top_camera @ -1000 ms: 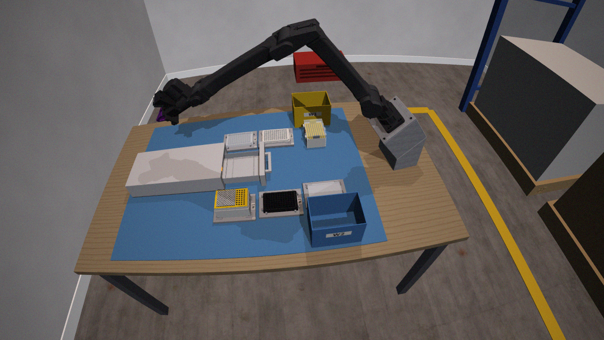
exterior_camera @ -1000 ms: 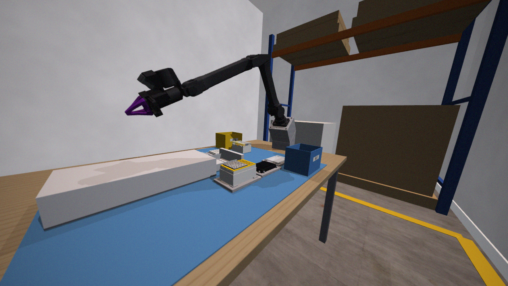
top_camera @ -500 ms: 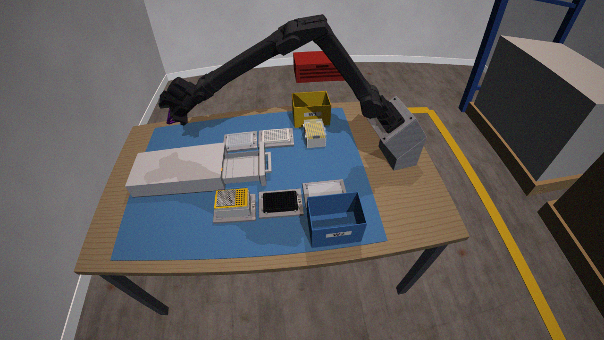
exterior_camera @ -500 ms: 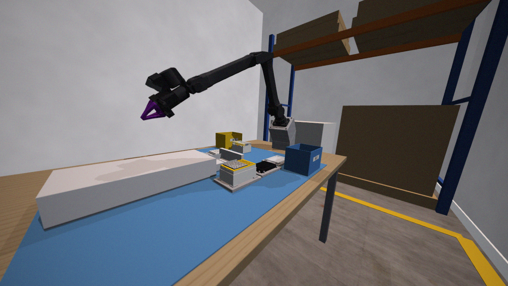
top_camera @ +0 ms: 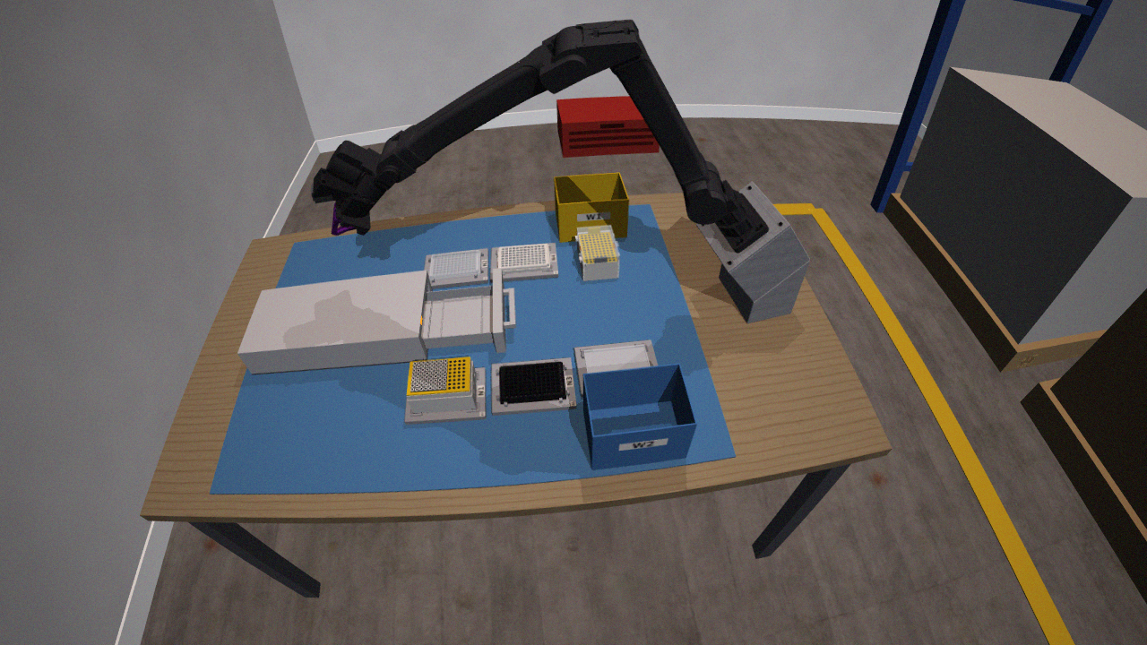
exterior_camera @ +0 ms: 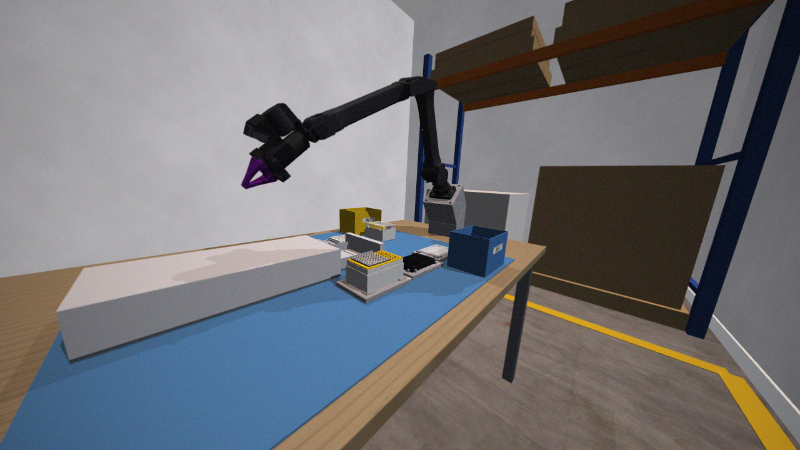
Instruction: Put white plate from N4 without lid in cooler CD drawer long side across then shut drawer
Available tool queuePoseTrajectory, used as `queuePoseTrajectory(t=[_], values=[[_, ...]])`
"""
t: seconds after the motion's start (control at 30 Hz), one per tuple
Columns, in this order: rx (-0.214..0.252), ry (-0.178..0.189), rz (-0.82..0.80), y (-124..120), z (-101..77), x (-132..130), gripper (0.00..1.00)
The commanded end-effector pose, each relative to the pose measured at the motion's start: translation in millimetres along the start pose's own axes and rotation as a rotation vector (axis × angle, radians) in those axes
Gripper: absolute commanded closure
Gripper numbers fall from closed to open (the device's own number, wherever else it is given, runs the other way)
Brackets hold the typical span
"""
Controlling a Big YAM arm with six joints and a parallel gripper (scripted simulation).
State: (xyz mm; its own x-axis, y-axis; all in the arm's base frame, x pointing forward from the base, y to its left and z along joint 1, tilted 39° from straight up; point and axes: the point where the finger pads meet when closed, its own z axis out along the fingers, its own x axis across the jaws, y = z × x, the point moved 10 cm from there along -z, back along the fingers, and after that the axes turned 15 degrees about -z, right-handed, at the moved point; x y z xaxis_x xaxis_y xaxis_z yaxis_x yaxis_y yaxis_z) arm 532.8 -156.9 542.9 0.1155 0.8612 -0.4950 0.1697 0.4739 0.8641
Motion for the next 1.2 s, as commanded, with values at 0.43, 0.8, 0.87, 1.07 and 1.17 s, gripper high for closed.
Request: queuePoseTrajectory(t=[0.43,0.8,0.87,1.07,1.17], values=[[0.106,0.093,0.067,3,-71.2,16,1.0],[0.167,0.133,0.092,-8,-98.2,25,1.0],[0.175,0.14,0.092,-16,-104.4,34,1.0],[0.19,0.153,0.109,-6,-124.2,29,1.0],[0.225,0.171,0.118,-15,-119.5,34,1.0]])
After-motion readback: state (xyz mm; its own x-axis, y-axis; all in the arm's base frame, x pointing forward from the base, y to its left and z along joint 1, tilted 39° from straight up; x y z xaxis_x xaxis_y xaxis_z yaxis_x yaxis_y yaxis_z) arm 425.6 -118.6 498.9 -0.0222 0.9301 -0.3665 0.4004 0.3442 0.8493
